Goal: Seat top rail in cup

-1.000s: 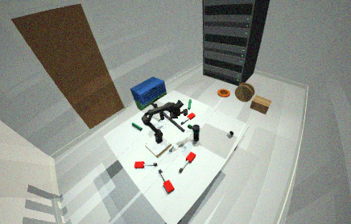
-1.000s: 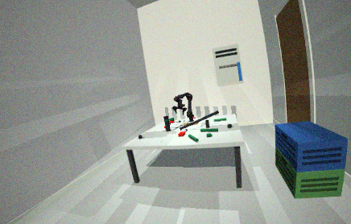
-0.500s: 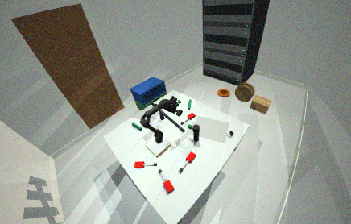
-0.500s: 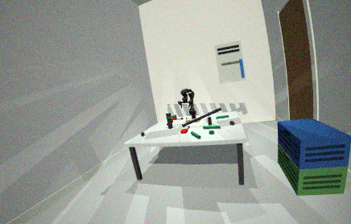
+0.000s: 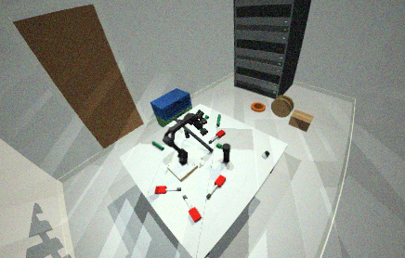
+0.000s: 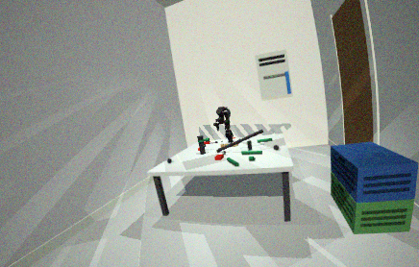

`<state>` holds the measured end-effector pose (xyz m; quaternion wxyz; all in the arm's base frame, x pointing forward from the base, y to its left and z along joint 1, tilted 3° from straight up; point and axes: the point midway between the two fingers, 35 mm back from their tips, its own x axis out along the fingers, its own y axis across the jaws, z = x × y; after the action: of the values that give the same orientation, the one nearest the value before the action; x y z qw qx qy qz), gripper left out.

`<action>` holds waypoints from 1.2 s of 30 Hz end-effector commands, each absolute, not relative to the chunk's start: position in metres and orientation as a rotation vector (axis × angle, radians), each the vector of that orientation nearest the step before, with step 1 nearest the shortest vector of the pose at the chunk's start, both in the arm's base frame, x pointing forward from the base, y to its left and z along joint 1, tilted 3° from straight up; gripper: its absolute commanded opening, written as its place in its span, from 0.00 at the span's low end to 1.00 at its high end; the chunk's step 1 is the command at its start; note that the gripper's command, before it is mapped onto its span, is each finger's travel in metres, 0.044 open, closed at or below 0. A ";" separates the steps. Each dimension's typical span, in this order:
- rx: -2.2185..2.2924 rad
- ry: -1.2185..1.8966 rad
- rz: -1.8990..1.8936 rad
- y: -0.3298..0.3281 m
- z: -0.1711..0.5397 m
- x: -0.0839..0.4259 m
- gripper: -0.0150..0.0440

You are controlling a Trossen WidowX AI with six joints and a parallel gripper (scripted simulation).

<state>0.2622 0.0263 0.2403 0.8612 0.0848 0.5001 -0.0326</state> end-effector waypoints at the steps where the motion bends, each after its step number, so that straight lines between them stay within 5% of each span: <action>1: 0.448 1.152 -0.262 0.037 0.216 0.269 1.00; 12: 1.107 1.218 -1.029 0.067 0.149 0.276 1.00; 36: 1.116 1.215 -1.043 0.067 0.113 0.279 1.00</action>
<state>0.2803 0.0671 0.1304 0.5664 0.4745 0.5133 -0.4366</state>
